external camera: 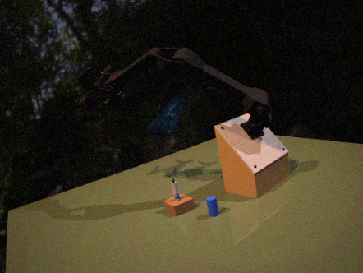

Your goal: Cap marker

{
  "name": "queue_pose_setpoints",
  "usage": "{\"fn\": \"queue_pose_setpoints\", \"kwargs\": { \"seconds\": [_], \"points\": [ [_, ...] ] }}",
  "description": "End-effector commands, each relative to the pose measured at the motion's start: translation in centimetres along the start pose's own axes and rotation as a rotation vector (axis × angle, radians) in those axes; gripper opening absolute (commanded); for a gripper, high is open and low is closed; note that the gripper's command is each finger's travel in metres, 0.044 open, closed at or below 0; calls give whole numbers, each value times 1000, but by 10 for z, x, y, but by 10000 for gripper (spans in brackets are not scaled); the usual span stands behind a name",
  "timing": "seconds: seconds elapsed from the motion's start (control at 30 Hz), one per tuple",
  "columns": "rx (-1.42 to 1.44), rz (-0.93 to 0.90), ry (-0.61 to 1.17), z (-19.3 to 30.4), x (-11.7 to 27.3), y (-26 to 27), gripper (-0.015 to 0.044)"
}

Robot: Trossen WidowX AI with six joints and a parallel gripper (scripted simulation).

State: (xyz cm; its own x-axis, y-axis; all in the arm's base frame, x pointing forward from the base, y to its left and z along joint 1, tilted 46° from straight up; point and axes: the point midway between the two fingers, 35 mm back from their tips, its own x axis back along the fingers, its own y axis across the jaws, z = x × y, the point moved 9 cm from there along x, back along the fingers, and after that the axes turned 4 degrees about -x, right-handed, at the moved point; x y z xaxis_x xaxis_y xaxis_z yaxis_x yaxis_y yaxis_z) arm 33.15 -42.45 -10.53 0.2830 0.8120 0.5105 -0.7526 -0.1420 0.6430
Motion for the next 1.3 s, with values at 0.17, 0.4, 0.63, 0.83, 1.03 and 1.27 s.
{"fn": "queue_pose_setpoints", "kwargs": {
  "seconds": [0.17,0.4,0.63,0.83,1.03,1.27],
  "points": [
    [380,236,11,4,50,-11,242],
    [945,604,110,-9,134,-16,240],
    [1446,980,310,-40,219,-3,240],
    [1774,1296,555,-77,285,24,240],
    [1990,1614,881,-119,341,60,240],
    [2039,1962,1362,-169,391,110,240]
  ]
}}
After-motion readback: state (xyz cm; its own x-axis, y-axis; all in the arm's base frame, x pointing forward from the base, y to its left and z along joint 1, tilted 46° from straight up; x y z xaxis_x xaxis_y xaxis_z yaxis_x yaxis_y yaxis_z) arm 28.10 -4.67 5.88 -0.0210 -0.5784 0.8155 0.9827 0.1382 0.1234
